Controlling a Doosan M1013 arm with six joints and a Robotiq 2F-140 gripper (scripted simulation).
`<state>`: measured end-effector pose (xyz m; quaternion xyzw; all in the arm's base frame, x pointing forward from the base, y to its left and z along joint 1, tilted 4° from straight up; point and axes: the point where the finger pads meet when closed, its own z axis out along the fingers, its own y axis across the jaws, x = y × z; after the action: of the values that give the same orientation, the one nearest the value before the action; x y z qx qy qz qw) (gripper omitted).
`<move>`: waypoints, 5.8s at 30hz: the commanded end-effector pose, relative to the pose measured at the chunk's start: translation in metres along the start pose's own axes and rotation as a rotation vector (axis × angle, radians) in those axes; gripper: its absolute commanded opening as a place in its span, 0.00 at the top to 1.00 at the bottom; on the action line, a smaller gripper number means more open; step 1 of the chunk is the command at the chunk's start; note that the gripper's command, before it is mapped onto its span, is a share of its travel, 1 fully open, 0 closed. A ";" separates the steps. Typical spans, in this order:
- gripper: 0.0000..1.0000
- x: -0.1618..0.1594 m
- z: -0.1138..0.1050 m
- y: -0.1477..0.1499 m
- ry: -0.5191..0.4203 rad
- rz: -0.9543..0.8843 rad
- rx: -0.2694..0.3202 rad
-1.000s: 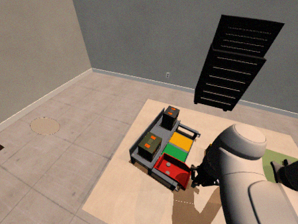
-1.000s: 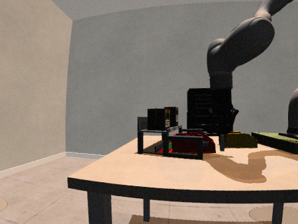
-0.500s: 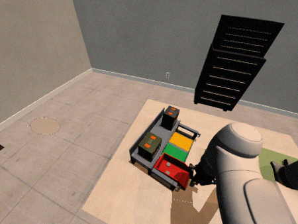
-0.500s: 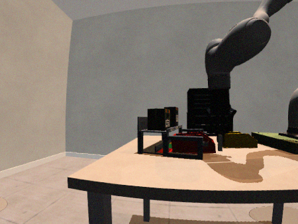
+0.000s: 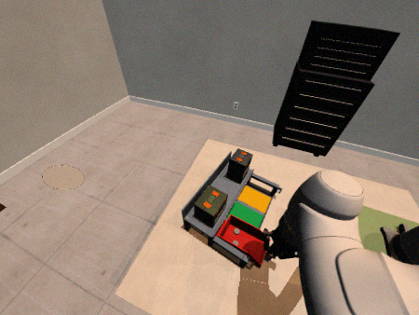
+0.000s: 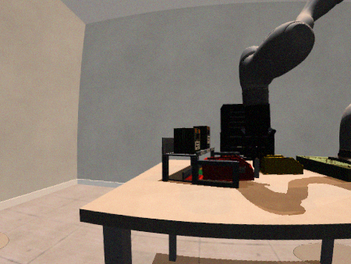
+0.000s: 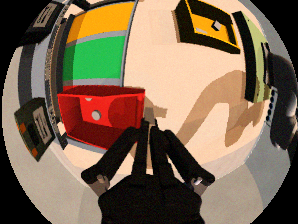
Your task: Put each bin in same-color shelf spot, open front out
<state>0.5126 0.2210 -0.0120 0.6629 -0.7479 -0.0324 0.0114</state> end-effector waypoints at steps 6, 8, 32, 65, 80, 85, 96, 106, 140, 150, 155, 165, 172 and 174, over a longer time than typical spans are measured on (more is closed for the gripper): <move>0.90 0.000 0.000 0.000 0.000 0.000 0.000; 0.90 0.000 0.000 0.000 0.000 0.000 0.000; 0.90 0.000 0.000 -0.001 0.000 0.000 0.000; 0.90 0.000 0.000 -0.010 0.000 0.000 0.000; 0.90 0.000 0.000 -0.018 0.000 0.000 0.000; 0.90 0.000 0.000 -0.021 0.000 0.000 0.000; 0.90 0.000 0.000 -0.028 0.000 0.000 0.000; 0.90 0.000 0.000 -0.034 0.000 0.000 0.000; 0.90 0.000 0.000 -0.054 0.000 0.000 0.000; 0.90 0.000 0.000 -0.058 0.000 0.000 0.000; 0.90 0.000 0.000 -0.059 0.000 0.000 0.000; 0.90 0.000 0.000 -0.062 0.000 0.000 0.000; 0.90 0.000 0.000 -0.062 0.000 0.000 0.000; 0.90 0.000 0.000 -0.063 0.000 0.000 0.000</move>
<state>0.5743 0.2136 -0.0160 0.6629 -0.7479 -0.0324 0.0115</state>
